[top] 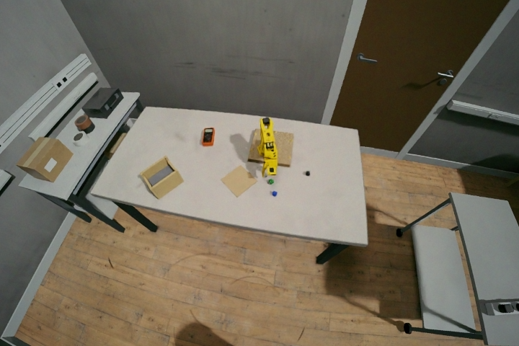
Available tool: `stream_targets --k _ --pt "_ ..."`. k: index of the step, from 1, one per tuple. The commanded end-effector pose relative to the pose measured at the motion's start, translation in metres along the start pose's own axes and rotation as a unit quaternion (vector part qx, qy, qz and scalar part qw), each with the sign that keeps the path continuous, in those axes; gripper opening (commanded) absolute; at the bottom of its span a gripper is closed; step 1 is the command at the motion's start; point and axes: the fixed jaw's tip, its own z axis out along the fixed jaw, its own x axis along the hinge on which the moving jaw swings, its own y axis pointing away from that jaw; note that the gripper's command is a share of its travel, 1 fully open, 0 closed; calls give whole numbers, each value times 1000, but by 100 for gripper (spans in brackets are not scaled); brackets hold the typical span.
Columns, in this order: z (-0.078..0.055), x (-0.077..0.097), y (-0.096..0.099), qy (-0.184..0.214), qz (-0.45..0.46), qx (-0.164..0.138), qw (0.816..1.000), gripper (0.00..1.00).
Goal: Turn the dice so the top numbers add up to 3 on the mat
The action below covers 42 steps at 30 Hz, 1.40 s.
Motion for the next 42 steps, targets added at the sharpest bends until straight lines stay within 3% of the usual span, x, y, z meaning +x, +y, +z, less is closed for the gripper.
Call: stream_targets --k 1,42 --pt "2 -1 1 -2 2 -2 1000 28" --pt "2 -1 4 -3 -6 -7 1000 28"
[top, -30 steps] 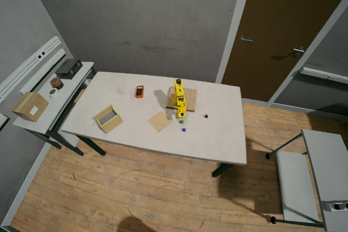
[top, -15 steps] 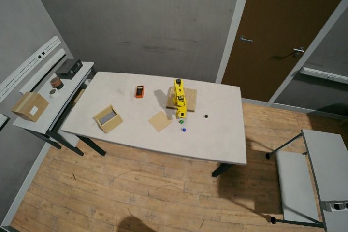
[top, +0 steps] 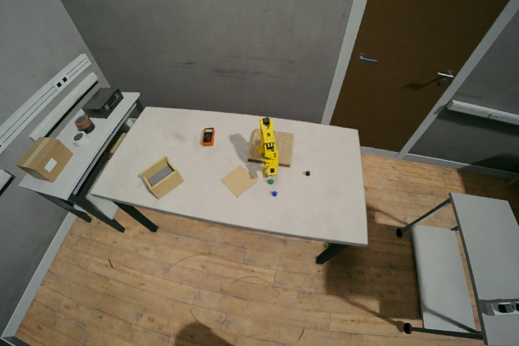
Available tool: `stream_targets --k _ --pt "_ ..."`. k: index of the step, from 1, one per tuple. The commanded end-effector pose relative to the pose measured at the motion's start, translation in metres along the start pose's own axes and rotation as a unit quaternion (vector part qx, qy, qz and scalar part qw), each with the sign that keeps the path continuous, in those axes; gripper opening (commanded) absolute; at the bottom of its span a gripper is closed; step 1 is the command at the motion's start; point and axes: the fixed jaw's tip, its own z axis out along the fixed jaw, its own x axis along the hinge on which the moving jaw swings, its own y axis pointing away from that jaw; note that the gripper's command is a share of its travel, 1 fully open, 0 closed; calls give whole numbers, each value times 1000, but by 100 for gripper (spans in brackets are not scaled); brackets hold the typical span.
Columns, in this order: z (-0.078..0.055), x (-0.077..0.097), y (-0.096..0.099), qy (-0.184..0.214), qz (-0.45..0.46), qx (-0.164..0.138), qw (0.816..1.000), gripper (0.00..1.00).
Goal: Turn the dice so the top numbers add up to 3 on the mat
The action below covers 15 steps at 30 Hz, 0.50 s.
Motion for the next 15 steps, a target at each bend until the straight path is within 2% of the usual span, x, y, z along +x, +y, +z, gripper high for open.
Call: stream_targets --k 1,8,15 --pt "0 -1 1 -3 2 -2 1000 28" --pt "0 -6 2 -3 2 -2 1000 28" --pt "6 -25 3 -3 2 -2 1000 28"
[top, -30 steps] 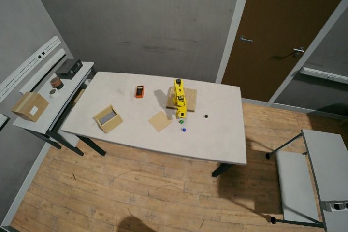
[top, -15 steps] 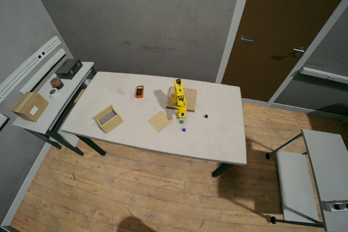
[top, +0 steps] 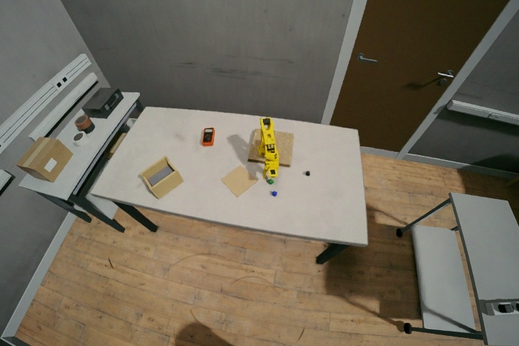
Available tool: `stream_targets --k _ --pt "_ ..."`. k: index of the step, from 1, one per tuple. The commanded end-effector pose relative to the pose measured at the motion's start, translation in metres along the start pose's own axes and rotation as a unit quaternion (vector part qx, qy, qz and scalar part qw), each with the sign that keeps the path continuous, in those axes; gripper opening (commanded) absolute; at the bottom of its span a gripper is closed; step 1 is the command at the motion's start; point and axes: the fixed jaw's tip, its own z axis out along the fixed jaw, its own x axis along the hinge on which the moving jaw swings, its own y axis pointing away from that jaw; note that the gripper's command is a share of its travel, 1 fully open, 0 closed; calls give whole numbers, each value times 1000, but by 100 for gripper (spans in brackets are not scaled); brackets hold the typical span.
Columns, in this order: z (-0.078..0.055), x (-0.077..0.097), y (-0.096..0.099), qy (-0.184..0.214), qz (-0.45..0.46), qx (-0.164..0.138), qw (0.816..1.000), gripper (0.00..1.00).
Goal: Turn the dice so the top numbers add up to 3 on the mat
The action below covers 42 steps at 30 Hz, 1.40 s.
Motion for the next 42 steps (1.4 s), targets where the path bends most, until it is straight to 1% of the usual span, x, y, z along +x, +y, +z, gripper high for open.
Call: stream_targets --k 1,3,9,15,37,38,42 --pt "6 -14 2 0 2 -2 1000 28" --pt "6 -14 2 0 2 -2 1000 28" --pt "18 -30 4 0 2 -2 1000 28" --pt "25 -37 4 0 2 -2 1000 28" --pt "26 -37 4 0 2 -2 1000 28" --pt "28 -44 5 -12 2 -3 1000 28" --pt "28 -44 5 -12 2 -3 1000 28"
